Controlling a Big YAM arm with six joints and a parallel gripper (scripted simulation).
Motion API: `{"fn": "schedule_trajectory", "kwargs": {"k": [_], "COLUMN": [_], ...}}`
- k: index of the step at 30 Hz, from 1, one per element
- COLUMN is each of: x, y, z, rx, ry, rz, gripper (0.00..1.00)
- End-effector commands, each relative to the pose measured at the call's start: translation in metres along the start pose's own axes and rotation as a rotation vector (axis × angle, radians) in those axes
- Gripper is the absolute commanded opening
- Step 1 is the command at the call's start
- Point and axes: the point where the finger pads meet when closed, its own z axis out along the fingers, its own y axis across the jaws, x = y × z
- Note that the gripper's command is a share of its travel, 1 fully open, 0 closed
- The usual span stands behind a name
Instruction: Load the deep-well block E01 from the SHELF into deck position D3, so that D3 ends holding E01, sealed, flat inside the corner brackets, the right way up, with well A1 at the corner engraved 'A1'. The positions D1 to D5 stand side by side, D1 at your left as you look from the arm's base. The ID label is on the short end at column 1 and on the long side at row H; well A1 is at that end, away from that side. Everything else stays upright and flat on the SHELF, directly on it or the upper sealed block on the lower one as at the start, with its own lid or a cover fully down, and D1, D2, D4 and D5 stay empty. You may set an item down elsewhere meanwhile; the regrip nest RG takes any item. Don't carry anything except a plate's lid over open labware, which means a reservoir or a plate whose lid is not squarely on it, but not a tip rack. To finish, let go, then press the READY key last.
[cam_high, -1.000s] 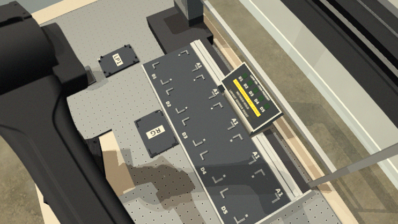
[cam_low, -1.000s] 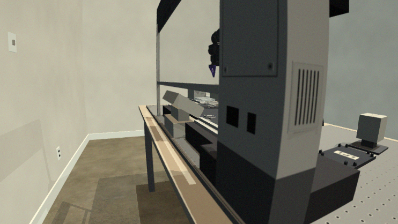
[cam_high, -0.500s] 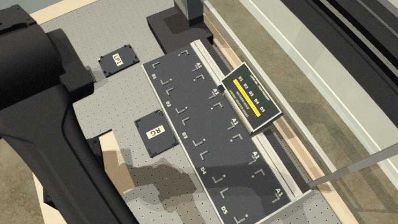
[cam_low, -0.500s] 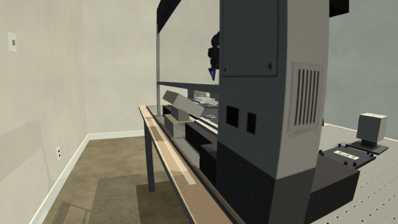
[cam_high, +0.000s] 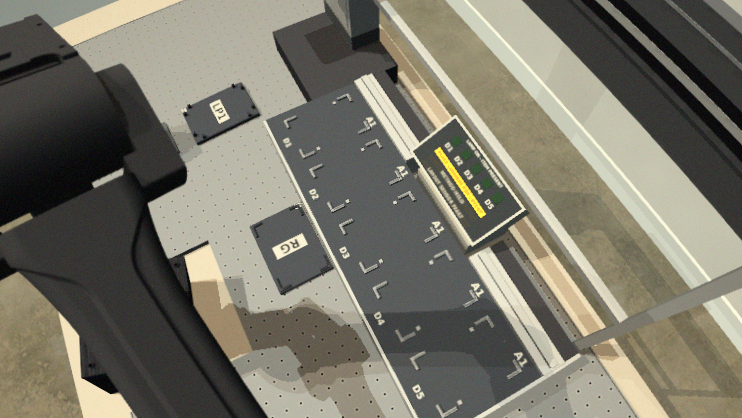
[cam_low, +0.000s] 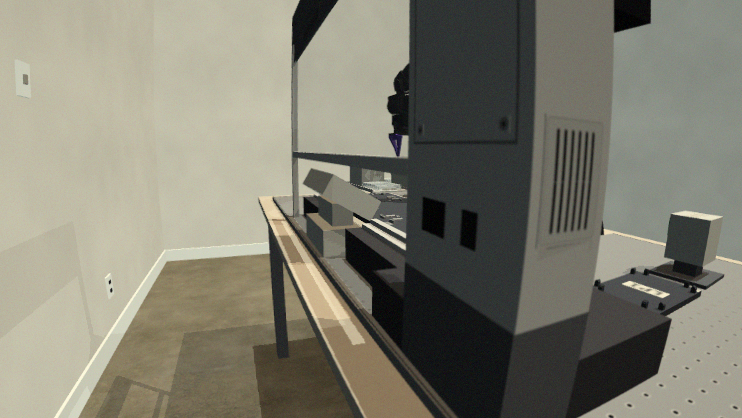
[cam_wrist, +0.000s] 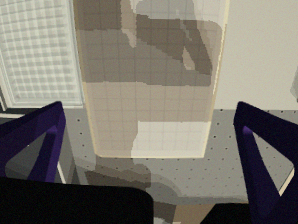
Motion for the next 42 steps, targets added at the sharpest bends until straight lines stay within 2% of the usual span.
{"fn": "schedule_trajectory", "kwargs": {"k": [1, 3, 7, 8, 10, 11, 17, 21, 24, 25, 27, 29, 32, 33, 42], "x": [-0.01, -0.006, -0.007, -0.023, -0.009, -0.006, -0.01, -0.005, -0.008, -0.02, -0.007, -0.005, -0.014, -0.016, -0.016], "y": [0.002, 0.003, 0.006, 0.009, 0.001, 0.002, 0.003, 0.005, 0.006, 0.008, 0.0, 0.004, 0.004, 0.006, 0.006], "z": [0.003, 0.009, 0.01, -0.009, 0.015, 0.019, 0.026, 0.036, 0.036, 0.018, 0.042, 0.046, 0.039, 0.028, 0.028], "rx": [-0.003, -0.001, -0.003, -0.014, -0.002, -0.001, -0.003, -0.002, -0.003, -0.014, -0.001, -0.001, -0.005, -0.01, -0.01], "ry": [-0.023, -0.014, -0.02, -0.072, -0.021, -0.015, -0.024, -0.013, -0.019, -0.066, -0.015, -0.013, -0.029, -0.047, -0.047], "rz": [0.008, 0.006, 0.001, 0.0, 0.011, 0.008, 0.007, 0.003, 0.001, 0.0, 0.012, 0.004, 0.008, -0.004, -0.004], "gripper": [1.0, 1.0, 1.0, 1.0, 1.0, 1.0, 1.0, 1.0, 1.0, 1.0, 1.0, 1.0, 1.0, 1.0, 1.0]}}
